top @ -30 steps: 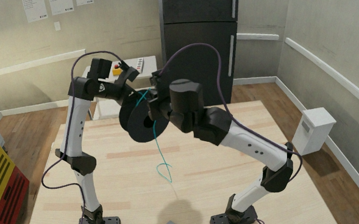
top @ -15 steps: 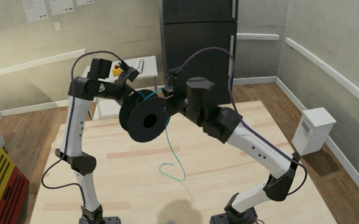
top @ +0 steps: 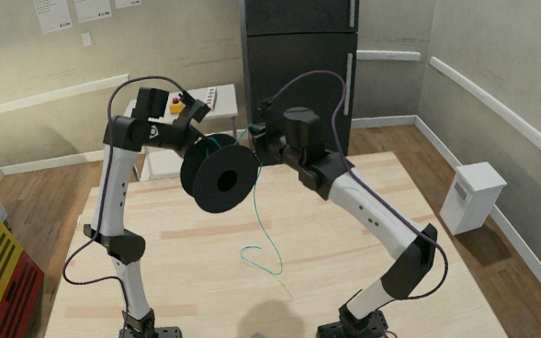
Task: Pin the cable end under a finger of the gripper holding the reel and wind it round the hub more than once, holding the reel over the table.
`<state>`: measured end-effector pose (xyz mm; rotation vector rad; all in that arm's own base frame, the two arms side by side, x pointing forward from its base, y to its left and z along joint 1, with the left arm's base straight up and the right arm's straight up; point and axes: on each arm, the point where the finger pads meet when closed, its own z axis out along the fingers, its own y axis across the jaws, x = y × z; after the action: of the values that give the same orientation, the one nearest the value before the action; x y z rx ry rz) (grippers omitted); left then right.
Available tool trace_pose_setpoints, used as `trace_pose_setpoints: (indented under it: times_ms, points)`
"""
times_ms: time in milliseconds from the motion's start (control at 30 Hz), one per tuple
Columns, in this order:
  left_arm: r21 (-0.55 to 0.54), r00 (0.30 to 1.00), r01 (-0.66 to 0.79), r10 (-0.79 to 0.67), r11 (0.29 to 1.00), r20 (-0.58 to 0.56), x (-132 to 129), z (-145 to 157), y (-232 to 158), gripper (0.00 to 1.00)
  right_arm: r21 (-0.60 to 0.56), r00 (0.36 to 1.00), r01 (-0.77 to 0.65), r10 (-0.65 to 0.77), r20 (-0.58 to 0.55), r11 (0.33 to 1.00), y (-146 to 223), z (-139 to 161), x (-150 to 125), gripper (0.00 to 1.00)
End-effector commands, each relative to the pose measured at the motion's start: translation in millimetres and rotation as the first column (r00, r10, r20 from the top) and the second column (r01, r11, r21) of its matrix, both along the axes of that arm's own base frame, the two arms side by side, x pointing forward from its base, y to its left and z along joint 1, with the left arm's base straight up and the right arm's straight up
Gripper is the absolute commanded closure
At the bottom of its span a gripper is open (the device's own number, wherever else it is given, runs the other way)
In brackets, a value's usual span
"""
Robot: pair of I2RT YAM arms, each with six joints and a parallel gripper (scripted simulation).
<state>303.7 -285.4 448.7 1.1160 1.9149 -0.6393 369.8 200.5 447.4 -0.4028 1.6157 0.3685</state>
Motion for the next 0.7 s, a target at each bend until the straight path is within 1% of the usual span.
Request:
trace_pose_setpoints:
  times_ms: [0,33,167,233,667]
  points:
    - [-0.027,0.999,0.010,-0.009,1.000,0.034,-1,12,0,1.00,0.041,0.998,-0.012,0.009,0.061,0.999,-8,11,6,1.00]
    - [-0.028,0.999,0.011,-0.010,1.000,0.034,-1,12,0,1.00,0.048,0.997,-0.013,0.009,0.075,0.999,-12,15,2,1.00]
    - [-0.027,0.999,0.011,-0.010,1.000,0.033,-1,12,0,1.00,0.047,0.997,-0.011,0.007,0.075,0.999,-19,3,6,1.00]
    - [-0.027,0.999,0.011,-0.010,1.000,0.033,-1,12,0,1.00,0.047,0.997,-0.011,0.007,0.075,0.999,-19,3,6,1.00]
    - [-0.027,0.999,0.011,-0.010,1.000,0.033,-1,12,0,1.00,0.046,0.997,0.003,-0.006,0.073,0.999,-32,-35,14,1.00]
